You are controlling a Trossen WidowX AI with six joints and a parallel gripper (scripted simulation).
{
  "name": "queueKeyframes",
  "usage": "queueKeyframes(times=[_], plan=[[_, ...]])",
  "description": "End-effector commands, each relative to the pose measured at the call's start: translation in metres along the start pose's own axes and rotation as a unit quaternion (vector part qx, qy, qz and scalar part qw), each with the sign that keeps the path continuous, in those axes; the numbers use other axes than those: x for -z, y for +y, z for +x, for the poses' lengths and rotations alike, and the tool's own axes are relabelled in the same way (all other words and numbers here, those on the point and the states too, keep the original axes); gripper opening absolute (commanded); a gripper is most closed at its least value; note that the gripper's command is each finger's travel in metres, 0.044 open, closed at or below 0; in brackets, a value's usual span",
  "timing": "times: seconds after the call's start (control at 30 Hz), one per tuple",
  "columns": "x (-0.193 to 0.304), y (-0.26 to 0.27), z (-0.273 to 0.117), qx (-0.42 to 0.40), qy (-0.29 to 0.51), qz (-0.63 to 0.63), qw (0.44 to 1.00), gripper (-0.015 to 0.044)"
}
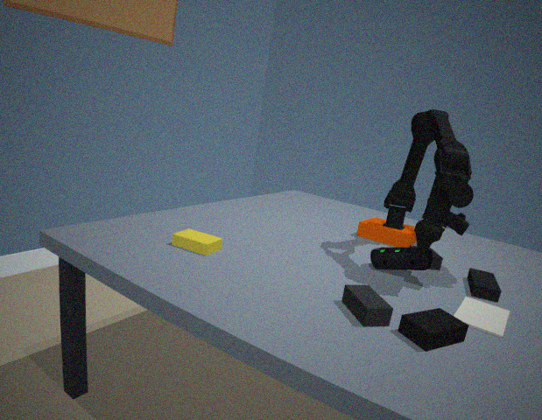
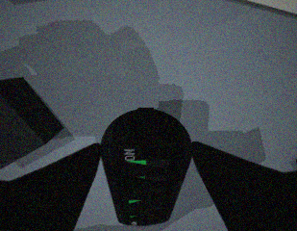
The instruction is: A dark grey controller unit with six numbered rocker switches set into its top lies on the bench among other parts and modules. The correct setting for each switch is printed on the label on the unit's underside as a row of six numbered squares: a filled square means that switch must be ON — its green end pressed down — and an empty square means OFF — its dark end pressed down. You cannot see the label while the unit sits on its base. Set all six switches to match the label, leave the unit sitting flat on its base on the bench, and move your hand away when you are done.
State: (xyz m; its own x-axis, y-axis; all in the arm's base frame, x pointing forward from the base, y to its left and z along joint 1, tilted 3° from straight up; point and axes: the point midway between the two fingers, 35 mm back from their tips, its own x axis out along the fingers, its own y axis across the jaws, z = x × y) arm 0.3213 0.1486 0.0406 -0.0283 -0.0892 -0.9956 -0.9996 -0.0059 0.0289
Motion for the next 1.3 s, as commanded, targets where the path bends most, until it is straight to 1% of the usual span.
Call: queueKeyframes(times=[0.0,1.27], plan=[[0.006,0.0,-0.004,0.001,-0.002,0.001,1.0,0.0336],[0.031,0.0,-0.024,0.001,-0.041,0.001,0.999,0.0336]])
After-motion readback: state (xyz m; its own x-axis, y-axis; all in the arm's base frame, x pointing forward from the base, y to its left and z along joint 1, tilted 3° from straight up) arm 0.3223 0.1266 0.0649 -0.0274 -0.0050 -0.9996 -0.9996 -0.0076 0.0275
